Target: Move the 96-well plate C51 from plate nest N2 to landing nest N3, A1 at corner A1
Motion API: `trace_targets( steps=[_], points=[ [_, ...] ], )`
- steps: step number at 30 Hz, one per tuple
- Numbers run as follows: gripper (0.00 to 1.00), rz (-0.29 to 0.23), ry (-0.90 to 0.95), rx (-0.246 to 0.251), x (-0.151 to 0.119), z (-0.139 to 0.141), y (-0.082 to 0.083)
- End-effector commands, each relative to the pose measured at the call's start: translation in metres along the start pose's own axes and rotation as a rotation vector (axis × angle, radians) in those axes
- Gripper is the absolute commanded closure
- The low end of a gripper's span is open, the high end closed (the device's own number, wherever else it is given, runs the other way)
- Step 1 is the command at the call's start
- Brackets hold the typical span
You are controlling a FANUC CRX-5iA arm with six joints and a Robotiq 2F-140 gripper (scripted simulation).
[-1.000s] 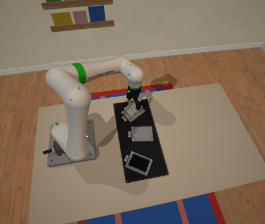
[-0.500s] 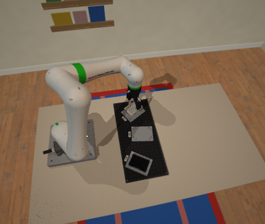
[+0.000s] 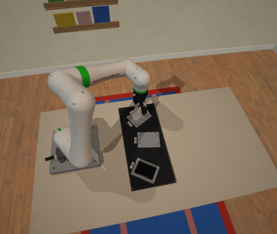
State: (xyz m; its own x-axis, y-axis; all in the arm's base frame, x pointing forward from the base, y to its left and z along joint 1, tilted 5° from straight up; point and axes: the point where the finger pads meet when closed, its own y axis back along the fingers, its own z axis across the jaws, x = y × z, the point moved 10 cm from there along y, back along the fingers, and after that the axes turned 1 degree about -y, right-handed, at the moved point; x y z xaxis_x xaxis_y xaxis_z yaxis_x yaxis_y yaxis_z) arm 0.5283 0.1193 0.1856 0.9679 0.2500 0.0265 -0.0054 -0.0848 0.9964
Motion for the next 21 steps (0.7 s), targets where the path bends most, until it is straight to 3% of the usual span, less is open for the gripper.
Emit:
trace_targets(
  steps=[1,21],
  points=[
    [1.0,0.001,-0.021,-0.002,0.0001,-0.0002,0.0002],
    [1.0,0.001,-0.299,-0.002,0.0001,-0.0002,0.0002]
  ],
)
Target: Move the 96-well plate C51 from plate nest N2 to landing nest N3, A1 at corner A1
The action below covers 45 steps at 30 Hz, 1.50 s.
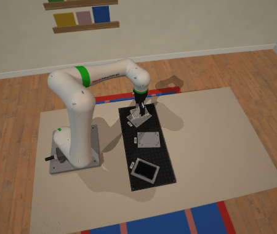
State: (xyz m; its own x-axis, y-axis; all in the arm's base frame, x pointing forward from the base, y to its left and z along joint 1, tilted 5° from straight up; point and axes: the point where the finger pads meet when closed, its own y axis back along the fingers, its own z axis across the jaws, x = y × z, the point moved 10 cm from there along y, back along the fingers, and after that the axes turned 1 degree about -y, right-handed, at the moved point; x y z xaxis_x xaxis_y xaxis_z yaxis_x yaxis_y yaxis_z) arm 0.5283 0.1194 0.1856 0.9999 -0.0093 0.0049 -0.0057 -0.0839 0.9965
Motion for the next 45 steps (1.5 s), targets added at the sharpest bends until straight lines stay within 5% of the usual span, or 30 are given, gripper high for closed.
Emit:
trace_targets(
  steps=[1,19,30,45],
  points=[
    [1.0,0.001,-0.037,-0.001,0.0,0.0,0.0],
    [1.0,0.001,-0.304,-0.001,0.0,0.0,0.0],
    [1.0,0.001,-0.315,-0.001,0.0,0.004,0.0],
    [1.0,0.001,-0.315,-0.001,0.0,0.075,0.0]
  ],
)
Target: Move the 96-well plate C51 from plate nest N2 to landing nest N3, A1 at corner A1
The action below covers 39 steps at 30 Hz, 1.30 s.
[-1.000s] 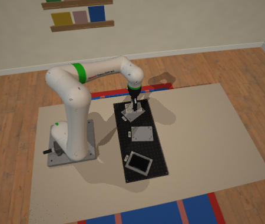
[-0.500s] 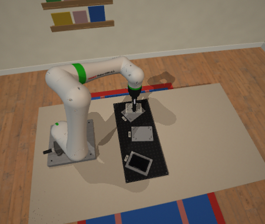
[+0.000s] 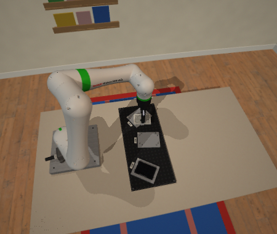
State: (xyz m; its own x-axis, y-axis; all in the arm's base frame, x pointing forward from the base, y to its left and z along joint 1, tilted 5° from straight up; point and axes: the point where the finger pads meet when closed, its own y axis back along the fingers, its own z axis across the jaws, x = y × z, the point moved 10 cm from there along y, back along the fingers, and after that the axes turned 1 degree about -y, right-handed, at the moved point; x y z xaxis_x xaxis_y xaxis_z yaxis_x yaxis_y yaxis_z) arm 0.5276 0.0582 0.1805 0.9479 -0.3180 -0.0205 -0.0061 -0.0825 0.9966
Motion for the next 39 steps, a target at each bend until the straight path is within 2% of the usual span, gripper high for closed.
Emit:
trace_targets(
  steps=[1,2,17,28,39],
  points=[
    [1.0,0.0,0.001,0.001,0.005,0.013,0.0],
    [1.0,0.0,0.001,0.001,0.005,0.013,0.0],
    [1.0,0.0,0.001,0.001,0.036,0.109,0.0],
    [1.0,0.0,0.001,0.001,0.046,0.137,0.0],
    [1.0,0.0,0.001,0.001,0.047,0.141,0.0]
  ],
)
